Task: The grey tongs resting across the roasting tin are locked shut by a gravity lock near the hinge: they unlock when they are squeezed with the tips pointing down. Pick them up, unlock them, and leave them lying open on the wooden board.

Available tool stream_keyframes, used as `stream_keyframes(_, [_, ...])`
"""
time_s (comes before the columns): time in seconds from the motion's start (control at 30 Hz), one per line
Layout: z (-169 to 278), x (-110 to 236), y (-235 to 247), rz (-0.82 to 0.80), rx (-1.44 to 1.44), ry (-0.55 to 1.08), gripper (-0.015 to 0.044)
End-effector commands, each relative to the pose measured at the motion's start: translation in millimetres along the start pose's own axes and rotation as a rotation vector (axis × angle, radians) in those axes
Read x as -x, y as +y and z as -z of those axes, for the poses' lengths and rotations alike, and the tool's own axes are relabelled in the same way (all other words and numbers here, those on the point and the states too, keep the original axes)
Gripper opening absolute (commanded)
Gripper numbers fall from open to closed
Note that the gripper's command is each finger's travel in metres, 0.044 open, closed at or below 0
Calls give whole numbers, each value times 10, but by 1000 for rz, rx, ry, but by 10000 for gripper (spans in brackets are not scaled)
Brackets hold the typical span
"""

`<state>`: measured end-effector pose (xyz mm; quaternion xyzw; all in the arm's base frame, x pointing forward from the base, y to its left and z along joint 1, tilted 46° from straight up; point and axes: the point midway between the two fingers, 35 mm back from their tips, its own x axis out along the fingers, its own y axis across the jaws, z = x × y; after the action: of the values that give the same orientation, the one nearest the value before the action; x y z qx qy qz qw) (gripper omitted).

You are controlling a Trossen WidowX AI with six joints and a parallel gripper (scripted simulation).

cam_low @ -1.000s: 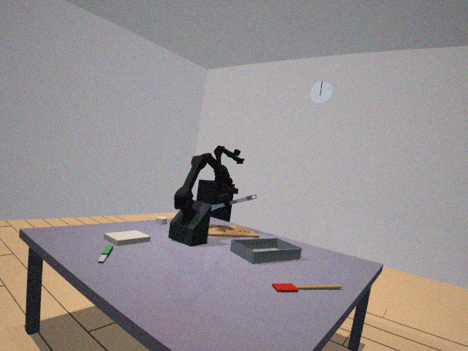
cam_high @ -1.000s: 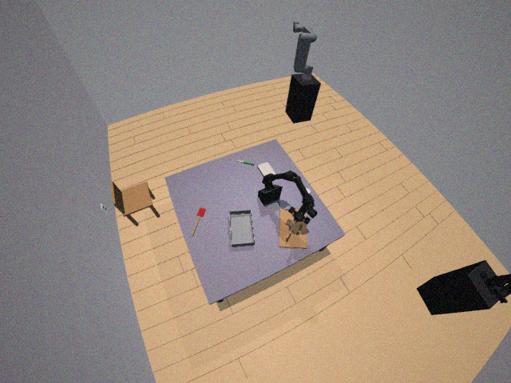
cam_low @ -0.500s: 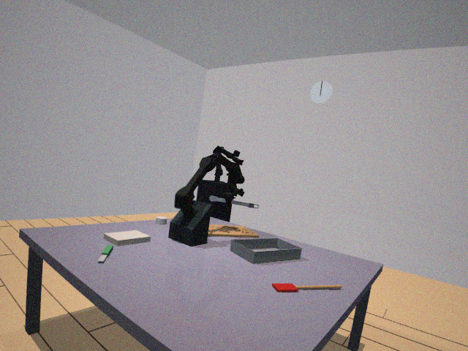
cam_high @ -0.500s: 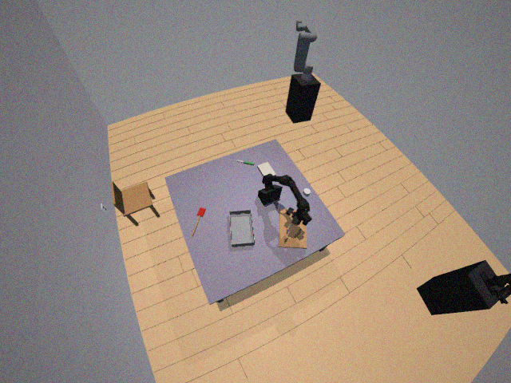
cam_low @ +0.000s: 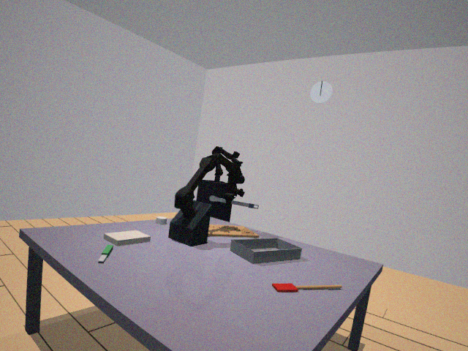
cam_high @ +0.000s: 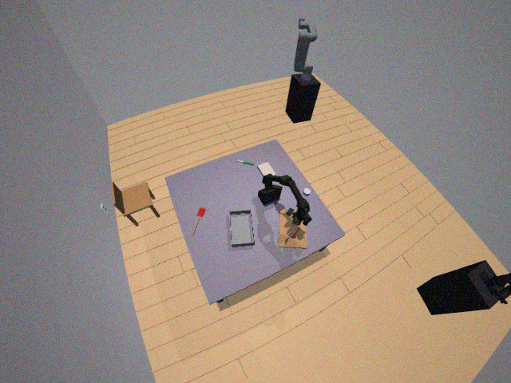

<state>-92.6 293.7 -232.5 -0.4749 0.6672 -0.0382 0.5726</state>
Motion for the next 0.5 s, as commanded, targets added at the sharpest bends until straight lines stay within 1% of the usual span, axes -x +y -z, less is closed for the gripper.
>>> stream_keyframes(0.0, [4, -69, 5, -6, 4, 1, -150])
stream_keyframes(0.47, [-2, -301, 26, -28, 4, -10, -150])
